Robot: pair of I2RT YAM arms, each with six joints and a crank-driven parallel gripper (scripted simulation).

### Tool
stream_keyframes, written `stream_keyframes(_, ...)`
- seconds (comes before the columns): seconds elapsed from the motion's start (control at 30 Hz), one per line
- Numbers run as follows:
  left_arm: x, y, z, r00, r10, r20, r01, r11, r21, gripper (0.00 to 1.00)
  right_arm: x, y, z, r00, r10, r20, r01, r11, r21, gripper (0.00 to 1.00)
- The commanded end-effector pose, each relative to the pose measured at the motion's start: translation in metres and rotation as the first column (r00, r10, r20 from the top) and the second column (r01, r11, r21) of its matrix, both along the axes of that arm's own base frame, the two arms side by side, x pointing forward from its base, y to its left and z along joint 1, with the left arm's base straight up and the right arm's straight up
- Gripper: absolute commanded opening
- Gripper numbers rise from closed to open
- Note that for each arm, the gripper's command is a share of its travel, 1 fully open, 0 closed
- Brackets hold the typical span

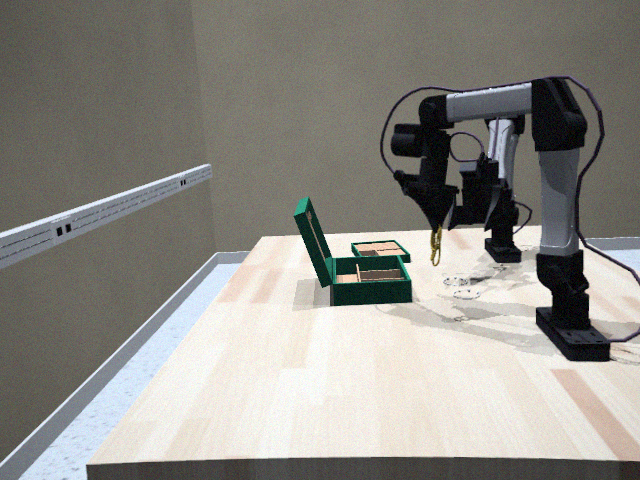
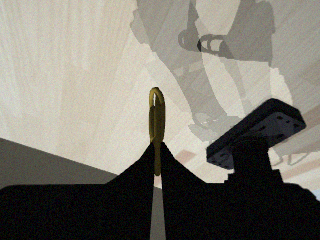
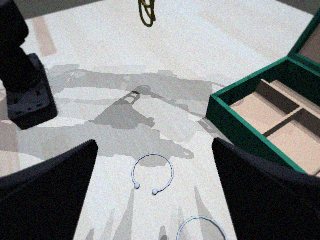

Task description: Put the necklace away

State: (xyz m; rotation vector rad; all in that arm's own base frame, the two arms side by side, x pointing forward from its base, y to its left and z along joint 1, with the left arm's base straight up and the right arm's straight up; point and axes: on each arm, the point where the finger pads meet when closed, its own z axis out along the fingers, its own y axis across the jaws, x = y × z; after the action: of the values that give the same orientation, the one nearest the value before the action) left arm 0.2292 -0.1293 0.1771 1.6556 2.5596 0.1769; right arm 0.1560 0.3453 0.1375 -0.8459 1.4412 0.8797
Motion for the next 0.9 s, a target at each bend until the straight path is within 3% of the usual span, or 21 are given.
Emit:
stream_keyframes(0.0, 0.02, -0.014, 0.013, 0.995, -0.007, 0.102, 0.006, 1.0, 0.009, 0.0, 0.007, -0.008, 0.008, 0.999, -0.034, 0.008, 0.034, 0.999, -0.009, 1.0)
stream_keyframes(0.33, 0.048, -0.046, 0.031, 0.968, -0.07, 0.241, 0.058, 0.997, 0.056, 0.0, 0.013, -0.018, 0.028, 0.998, -0.066, 0.02, 0.066, 0.998, 0.004, 1.0)
stream_keyframes(0.87, 0.105, -0.115, 0.068, 0.848, -0.206, 0.488, 0.143, 0.976, 0.164, 0.0, 0.023, -0.04, 0.056, 0.992, -0.124, 0.034, 0.124, 0.992, 0.013, 1.0)
